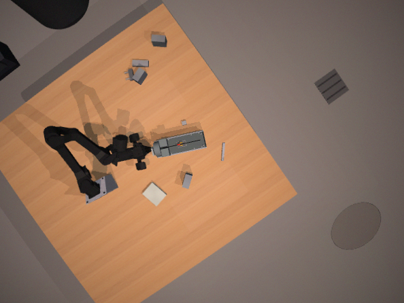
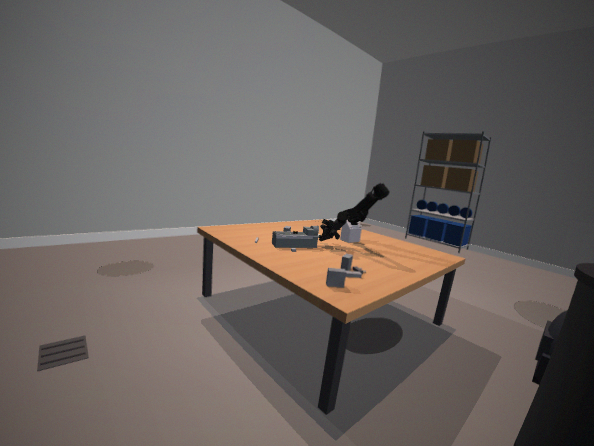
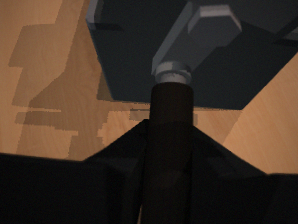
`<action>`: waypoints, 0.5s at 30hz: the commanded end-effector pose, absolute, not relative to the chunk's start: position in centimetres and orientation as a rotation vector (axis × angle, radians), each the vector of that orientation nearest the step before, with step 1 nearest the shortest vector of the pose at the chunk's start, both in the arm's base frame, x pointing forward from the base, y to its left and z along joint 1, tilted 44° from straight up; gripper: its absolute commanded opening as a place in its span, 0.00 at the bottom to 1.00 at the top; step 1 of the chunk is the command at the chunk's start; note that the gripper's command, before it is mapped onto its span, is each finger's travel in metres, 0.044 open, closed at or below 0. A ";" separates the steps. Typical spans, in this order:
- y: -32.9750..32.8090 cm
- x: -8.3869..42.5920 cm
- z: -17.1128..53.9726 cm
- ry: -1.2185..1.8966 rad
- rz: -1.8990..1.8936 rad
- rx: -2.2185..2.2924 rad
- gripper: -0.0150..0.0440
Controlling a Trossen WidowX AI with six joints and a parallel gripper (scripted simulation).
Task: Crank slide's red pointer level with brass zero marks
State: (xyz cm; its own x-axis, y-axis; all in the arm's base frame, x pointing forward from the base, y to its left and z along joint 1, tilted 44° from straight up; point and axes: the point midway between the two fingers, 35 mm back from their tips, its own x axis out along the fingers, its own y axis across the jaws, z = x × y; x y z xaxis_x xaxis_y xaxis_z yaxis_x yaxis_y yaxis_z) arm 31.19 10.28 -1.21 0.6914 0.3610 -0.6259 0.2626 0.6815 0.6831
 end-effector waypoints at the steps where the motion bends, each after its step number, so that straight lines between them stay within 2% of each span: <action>1: 9.9 31.0 -2.0 0.843 0.052 0.838 0.25; 15: 9.3 30.7 -2.5 0.843 0.052 0.838 0.25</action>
State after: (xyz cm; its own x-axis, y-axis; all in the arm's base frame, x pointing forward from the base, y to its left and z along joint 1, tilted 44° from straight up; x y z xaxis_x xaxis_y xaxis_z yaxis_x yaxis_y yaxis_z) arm 30.90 9.83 -1.88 0.6899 0.3722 -0.6209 0.2502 0.6822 0.6870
